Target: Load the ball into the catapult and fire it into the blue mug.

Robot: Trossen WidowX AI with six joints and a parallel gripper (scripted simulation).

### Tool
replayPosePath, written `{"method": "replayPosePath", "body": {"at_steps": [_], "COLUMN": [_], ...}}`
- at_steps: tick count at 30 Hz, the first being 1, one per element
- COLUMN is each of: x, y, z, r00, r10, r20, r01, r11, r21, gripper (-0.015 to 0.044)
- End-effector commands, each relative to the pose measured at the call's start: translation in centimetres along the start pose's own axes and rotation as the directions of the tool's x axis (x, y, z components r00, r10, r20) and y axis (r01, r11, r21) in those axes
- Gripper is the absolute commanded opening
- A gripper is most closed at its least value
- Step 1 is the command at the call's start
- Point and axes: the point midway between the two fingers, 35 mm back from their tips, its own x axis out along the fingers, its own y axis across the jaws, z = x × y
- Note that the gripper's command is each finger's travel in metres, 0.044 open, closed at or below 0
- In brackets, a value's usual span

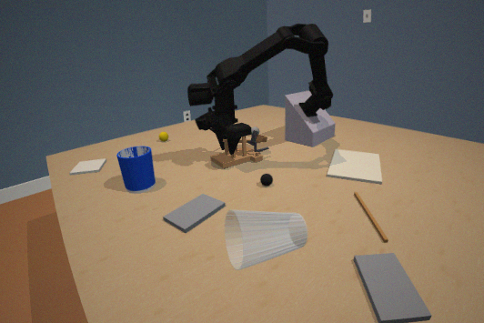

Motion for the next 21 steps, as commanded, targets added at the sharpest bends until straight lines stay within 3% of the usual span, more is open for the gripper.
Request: {"method": "replayPosePath", "body": {"at_steps": [1,6,8,13,21], "x": [-0.1,-0.4,-2.4,-9.9,-8.8], "y": [0.0,0.0,-0.1,-0.2,-0.5], "z": [0.0,0.1,0.3,0.1,0.3], "r00": [1.0,1.0,1.0,1.0,1.0], "r10": [0.0,-0.001,-0.003,-0.005,-0.002], "r20": [0.002,0.002,0.003,0.003,0.016], "r01": [0.0,0.001,0.003,0.005,0.002], "r11": [1.0,1.0,1.0,1.0,1.0], "r21": [-0.001,-0.001,0.0,0.003,0.01], "gripper": [0.0262,0.0394,0.044,0.044,0.044]}}
